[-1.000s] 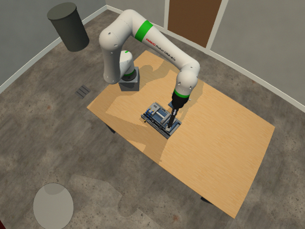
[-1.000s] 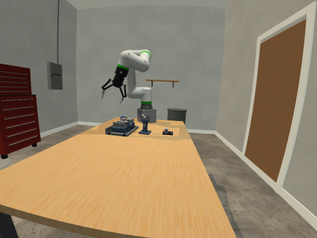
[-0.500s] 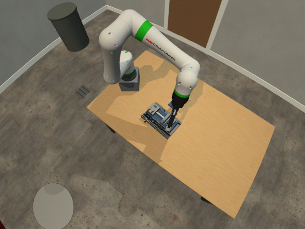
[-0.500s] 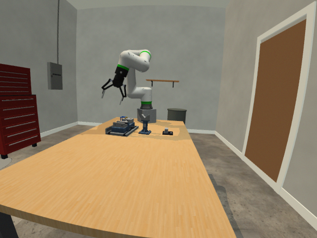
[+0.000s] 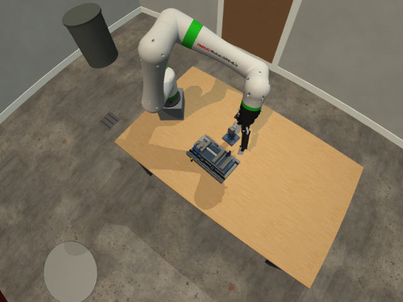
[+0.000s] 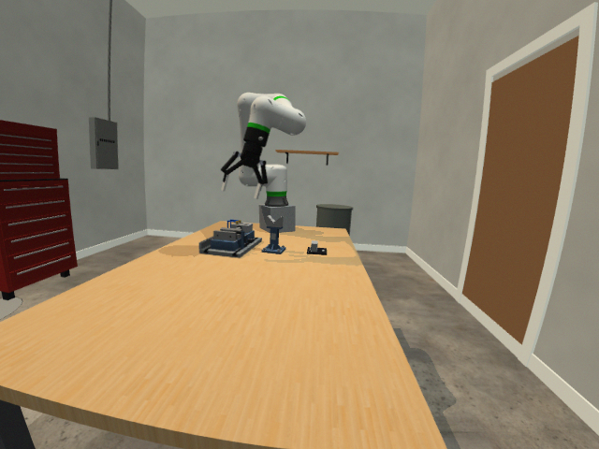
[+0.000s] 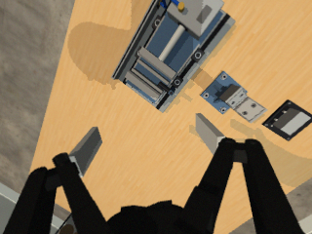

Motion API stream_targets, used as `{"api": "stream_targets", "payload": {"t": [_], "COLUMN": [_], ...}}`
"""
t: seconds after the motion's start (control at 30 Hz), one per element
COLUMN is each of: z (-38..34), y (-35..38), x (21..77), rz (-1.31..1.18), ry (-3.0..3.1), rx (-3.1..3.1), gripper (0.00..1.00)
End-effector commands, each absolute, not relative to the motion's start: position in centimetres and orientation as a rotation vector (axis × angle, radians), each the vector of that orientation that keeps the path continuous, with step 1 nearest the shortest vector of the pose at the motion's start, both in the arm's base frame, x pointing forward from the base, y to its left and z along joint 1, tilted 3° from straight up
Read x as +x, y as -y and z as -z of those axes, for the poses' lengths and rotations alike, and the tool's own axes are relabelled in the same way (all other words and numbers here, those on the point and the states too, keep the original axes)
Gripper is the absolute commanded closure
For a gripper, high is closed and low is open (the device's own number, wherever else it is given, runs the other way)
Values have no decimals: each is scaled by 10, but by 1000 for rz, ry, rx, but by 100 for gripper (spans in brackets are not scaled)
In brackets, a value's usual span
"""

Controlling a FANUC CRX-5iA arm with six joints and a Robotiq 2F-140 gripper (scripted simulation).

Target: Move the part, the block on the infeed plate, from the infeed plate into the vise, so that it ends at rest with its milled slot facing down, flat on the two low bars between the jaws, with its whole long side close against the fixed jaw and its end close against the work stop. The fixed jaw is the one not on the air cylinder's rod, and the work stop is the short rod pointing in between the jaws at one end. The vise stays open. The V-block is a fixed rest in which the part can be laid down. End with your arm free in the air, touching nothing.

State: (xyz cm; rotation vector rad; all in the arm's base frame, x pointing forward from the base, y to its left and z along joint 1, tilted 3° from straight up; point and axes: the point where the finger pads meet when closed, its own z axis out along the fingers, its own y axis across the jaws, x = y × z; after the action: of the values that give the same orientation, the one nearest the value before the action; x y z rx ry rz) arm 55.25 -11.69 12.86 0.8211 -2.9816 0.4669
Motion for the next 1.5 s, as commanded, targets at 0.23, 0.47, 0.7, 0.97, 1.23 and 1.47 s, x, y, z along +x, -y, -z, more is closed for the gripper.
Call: {"api": "stream_targets", "payload": {"t": [0.23, 0.47, 0.7, 0.97, 1.23, 1.47], "z": [-118, -112, -108, -105, -105, -105], "y": [-25, -100, -165, -210, -210, -210], "x": [539, 516, 486, 458, 458, 458], "rz": [-310, -222, -141, -80, -80, -80], "ry": [2802, 2649, 2483, 2340, 2340, 2340], "rx": [1361, 1654, 1903, 2080, 2080, 2080], "gripper": [0, 0, 0, 0, 49, 49]}}
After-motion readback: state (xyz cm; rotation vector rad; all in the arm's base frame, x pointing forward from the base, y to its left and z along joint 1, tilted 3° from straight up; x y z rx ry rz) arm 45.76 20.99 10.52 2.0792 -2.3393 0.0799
